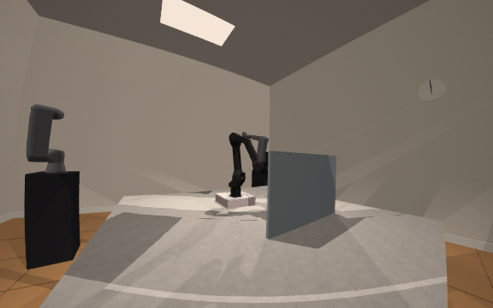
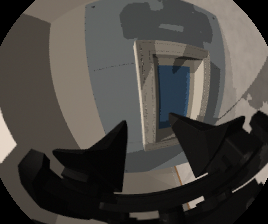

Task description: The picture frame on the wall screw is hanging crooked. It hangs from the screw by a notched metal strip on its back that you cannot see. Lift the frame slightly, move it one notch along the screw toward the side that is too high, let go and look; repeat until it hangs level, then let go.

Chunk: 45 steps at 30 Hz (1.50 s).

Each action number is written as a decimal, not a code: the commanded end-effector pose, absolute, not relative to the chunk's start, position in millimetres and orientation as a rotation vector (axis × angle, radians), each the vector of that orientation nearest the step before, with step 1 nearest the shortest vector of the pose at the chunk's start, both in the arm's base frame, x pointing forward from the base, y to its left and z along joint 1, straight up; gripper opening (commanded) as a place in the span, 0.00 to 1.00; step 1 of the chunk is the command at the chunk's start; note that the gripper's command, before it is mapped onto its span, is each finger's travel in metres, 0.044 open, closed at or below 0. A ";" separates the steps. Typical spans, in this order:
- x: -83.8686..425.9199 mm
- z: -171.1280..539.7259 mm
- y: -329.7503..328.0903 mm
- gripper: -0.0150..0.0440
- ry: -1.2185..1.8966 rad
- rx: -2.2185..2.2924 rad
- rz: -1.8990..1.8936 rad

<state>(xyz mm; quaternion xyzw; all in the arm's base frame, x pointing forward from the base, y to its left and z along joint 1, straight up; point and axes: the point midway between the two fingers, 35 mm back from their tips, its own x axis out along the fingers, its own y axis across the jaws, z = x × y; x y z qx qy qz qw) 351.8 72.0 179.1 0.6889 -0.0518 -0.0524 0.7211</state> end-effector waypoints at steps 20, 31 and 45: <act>213.5 205.4 104.3 0.69 -0.082 1.159 -0.128; 203.7 207.6 102.7 0.69 -0.080 1.125 -0.131; 203.7 207.6 102.7 0.69 -0.080 1.125 -0.131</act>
